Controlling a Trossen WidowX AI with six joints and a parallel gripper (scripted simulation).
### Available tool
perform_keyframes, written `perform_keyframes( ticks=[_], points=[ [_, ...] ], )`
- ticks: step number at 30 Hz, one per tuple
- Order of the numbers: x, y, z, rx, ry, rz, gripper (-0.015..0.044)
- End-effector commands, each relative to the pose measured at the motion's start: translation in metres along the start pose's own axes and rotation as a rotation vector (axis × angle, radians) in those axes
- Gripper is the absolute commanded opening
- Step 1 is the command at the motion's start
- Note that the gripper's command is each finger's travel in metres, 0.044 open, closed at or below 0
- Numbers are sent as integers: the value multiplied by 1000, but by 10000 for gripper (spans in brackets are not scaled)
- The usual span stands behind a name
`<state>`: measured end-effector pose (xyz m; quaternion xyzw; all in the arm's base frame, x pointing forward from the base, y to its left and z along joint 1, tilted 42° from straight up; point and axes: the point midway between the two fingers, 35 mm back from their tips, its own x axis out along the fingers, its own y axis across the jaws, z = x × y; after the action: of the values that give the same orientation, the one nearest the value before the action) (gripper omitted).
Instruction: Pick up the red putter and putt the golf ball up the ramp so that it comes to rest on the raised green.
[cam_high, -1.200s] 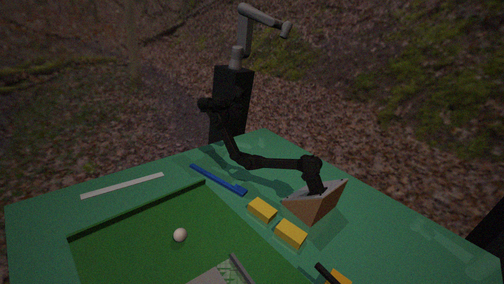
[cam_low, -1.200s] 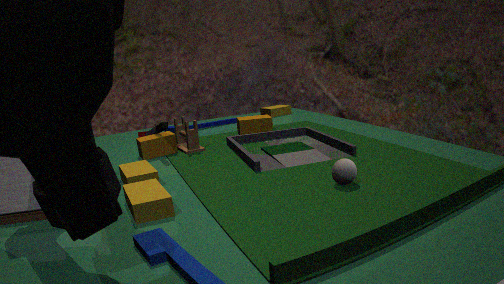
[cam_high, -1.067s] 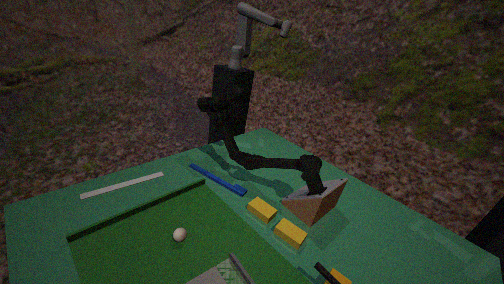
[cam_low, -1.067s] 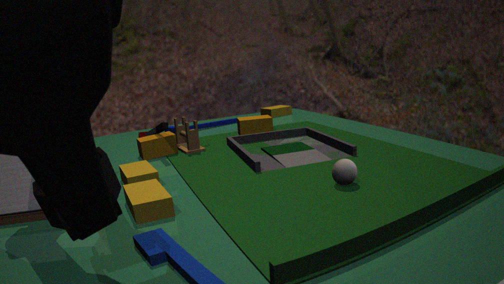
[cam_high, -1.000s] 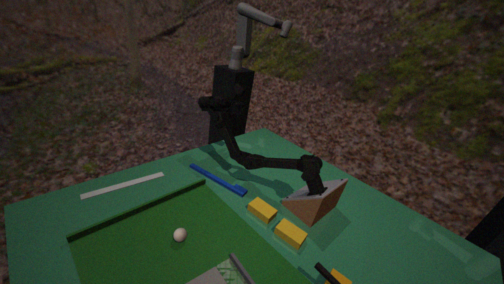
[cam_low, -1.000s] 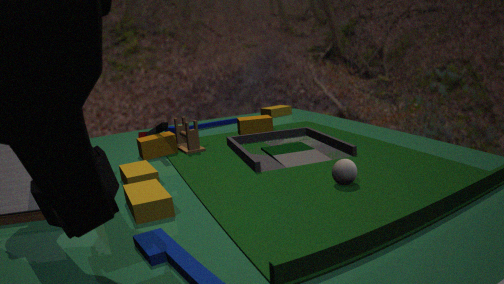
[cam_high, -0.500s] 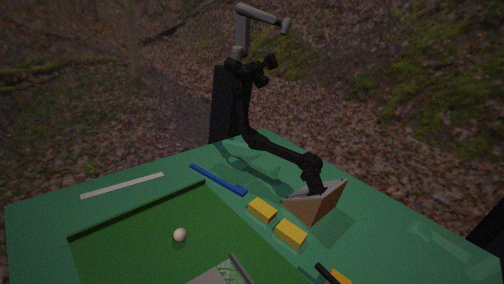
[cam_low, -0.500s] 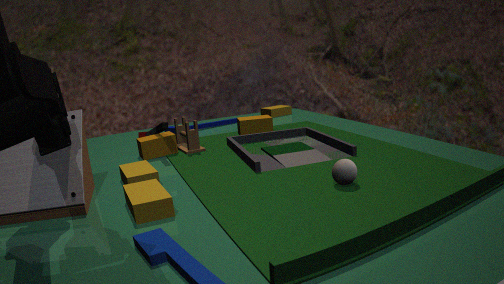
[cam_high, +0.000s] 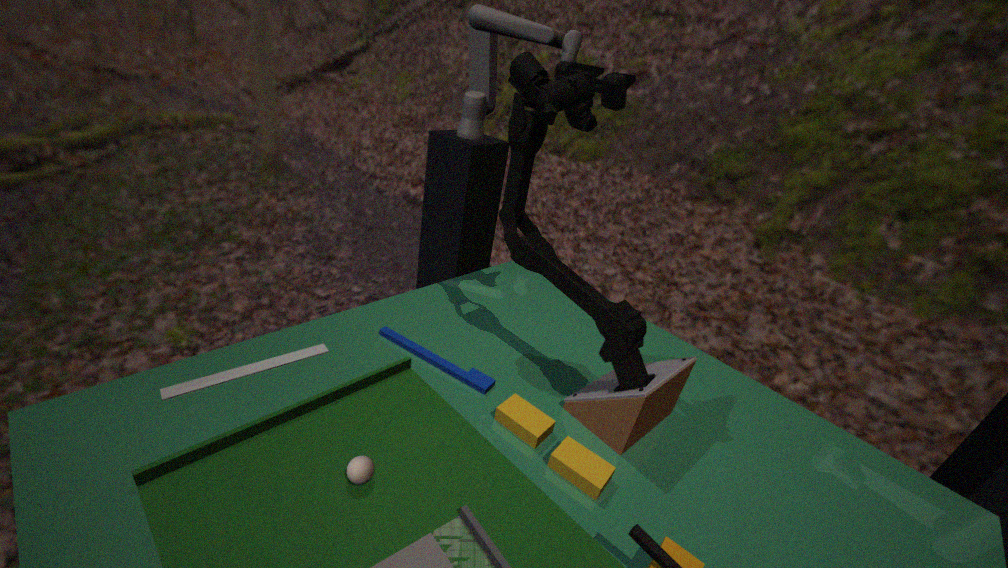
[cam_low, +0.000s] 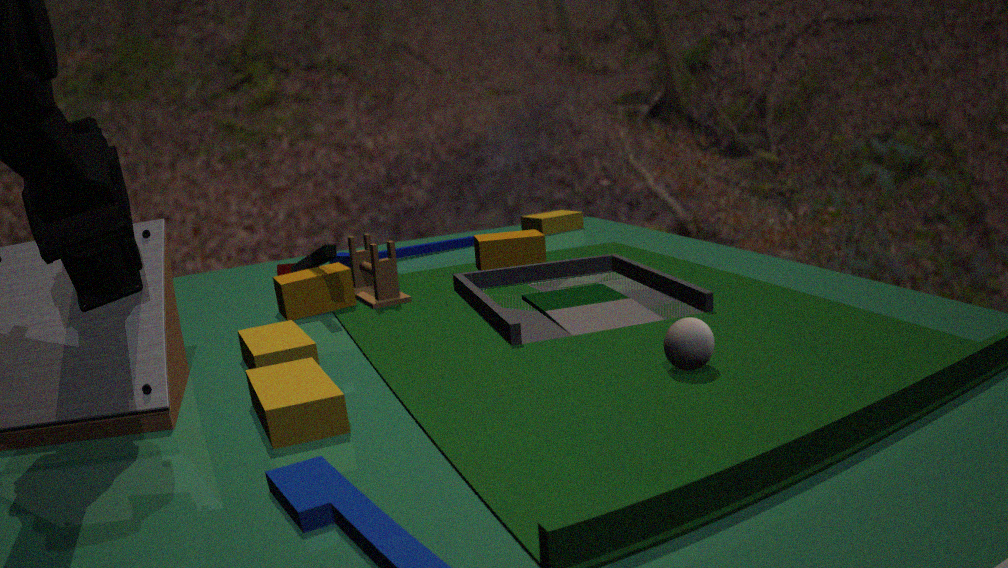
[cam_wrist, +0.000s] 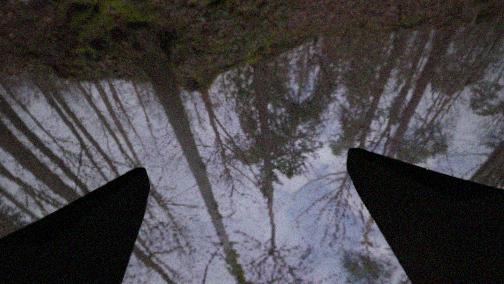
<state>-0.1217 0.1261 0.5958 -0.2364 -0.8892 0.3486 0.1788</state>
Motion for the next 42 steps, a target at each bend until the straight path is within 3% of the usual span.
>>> perform_keyframes(
  ticks=[1,11,19,30,42],
  points=[
    [19,66,-31,196,64,140,440],
    [28,213,-83,607,252,428,440],
    [4,336,-103,912,443,649,440],
    [-66,496,-90,1306,745,953,440],
    [-175,640,-14,1689,1130,1320,440]
  ],
)
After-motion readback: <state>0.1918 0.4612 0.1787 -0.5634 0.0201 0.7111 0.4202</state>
